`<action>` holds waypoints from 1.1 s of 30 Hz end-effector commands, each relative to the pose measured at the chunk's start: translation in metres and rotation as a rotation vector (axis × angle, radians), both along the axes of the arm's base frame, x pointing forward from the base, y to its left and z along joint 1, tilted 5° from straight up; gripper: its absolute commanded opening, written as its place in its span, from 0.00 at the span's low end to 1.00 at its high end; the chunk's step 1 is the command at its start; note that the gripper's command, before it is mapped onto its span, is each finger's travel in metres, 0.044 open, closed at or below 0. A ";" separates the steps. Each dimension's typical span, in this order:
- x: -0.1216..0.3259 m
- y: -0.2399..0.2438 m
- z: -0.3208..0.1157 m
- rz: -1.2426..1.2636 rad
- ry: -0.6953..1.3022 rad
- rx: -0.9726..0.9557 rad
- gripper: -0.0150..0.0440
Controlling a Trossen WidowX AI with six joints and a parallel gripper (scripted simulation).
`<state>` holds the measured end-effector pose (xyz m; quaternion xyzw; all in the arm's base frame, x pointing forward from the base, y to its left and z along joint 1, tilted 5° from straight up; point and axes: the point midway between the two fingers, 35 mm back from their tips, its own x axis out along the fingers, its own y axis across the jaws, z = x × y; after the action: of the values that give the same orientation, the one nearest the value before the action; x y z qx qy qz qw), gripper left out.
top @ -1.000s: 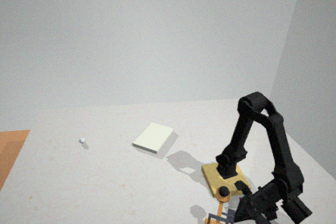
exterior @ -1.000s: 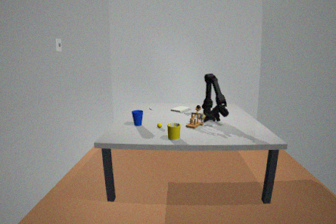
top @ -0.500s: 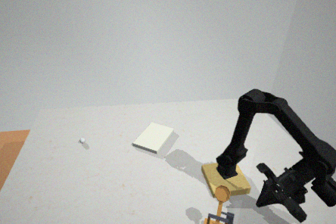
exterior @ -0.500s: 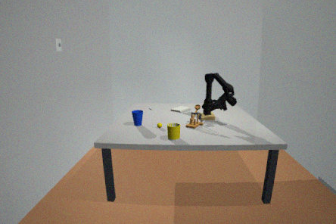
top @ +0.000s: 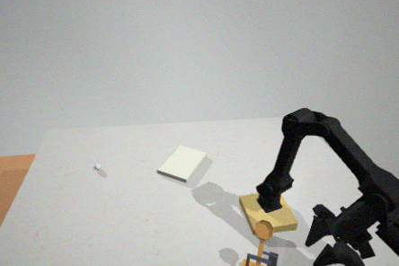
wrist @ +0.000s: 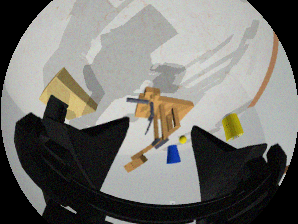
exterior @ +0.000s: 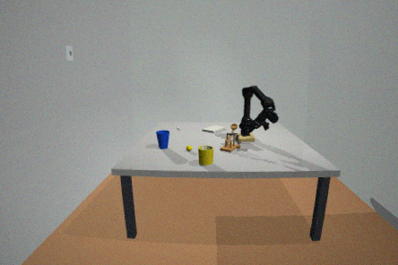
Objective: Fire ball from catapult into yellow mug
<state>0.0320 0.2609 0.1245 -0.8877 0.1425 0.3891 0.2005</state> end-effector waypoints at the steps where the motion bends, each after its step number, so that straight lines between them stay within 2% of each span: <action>1: 0.007 0.014 0.004 -0.094 0.036 0.092 0.97; 2: 0.009 0.017 0.005 -0.118 0.044 0.114 1.00; 17: 0.050 0.069 0.029 -0.473 0.159 0.468 1.00; 33: 0.115 0.113 0.069 -0.819 0.257 0.849 1.00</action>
<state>0.1333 0.3660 0.1853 -0.5849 0.3194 0.4114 0.6217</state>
